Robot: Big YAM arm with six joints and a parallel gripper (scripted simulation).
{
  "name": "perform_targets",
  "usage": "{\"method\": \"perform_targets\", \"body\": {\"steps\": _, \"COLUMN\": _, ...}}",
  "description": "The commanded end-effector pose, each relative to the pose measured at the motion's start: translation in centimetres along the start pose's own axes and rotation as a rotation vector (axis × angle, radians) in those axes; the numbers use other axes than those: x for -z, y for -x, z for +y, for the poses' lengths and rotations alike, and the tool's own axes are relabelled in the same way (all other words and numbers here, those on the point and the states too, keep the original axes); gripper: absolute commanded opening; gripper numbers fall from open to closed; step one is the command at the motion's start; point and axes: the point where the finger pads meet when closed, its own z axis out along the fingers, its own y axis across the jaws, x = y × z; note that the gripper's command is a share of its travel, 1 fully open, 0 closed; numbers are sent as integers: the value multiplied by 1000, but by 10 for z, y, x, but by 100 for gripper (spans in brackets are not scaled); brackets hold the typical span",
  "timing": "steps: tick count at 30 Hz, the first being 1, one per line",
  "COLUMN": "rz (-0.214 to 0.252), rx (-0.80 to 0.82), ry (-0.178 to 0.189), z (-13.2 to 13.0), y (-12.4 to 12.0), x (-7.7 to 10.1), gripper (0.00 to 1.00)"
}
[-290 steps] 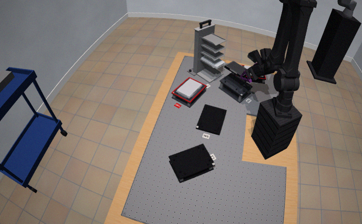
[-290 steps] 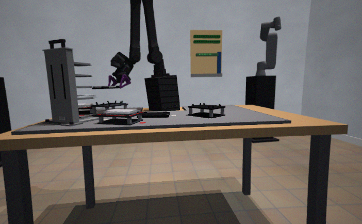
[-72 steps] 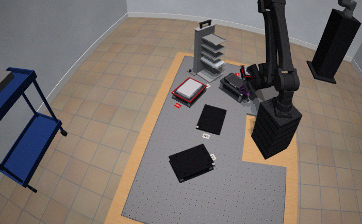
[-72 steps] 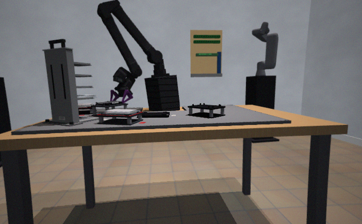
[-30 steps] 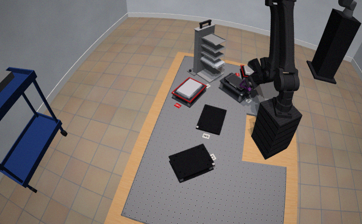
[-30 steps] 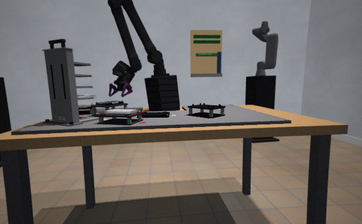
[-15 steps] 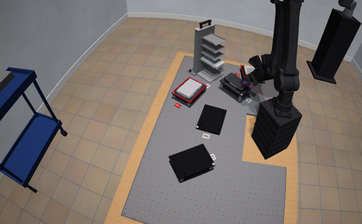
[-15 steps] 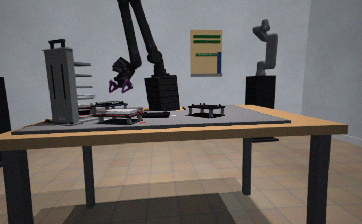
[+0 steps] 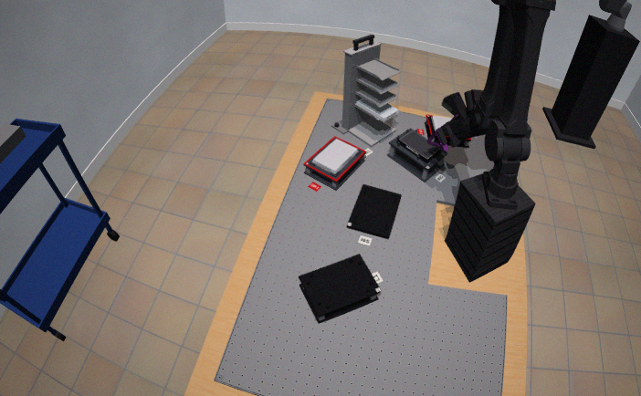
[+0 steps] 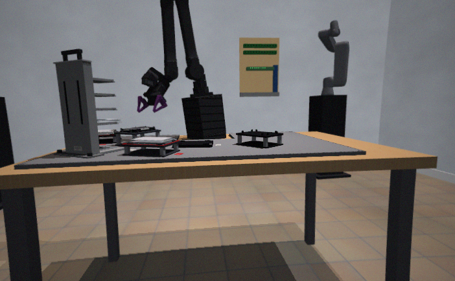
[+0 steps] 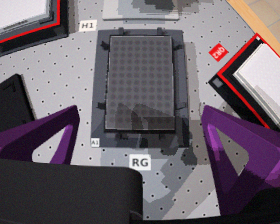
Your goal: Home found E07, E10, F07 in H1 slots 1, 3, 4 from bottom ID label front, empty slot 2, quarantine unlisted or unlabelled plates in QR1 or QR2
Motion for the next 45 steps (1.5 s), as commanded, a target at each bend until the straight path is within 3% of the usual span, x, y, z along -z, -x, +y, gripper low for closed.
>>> {"method": "perform_targets", "body": {"steps": 1, "rz": -5, "rx": 8, "ry": -8, "z": -3, "y": 6, "x": 8, "gripper": 100}}
{"method": "perform_targets", "body": {"steps": 24, "rz": -38, "rx": 32, "ry": -24, "z": -16, "y": 68, "x": 46, "gripper": 100}}
{"method": "perform_targets", "body": {"steps": 27, "rz": -25, "rx": 22, "ry": -19, "z": -11, "y": 62, "x": 48, "gripper": 100}}
{"method": "perform_targets", "body": {"steps": 28, "rz": -39, "rx": 31, "ry": -28, "z": -17, "y": 73, "x": 50, "gripper": 100}}
{"method": "perform_targets", "body": {"steps": 38, "rz": -45, "rx": 37, "ry": -29, "z": -17, "y": 97, "x": 72, "gripper": 100}}
{"method": "perform_targets", "body": {"steps": 41, "rz": -12, "rx": 102, "ry": 10, "z": -2, "y": 99, "x": 66, "gripper": 100}}
{"method": "perform_targets", "body": {"steps": 43, "rz": -12, "rx": 102, "ry": 10, "z": -2, "y": 99, "x": 66, "gripper": 100}}
{"method": "perform_targets", "body": {"steps": 44, "rz": 18, "rx": 109, "ry": 32, "z": 6, "y": 88, "x": 63, "gripper": 100}}
{"method": "perform_targets", "body": {"steps": 45, "rz": 13, "rx": 136, "ry": 32, "z": 6, "y": 98, "x": 63, "gripper": 100}}
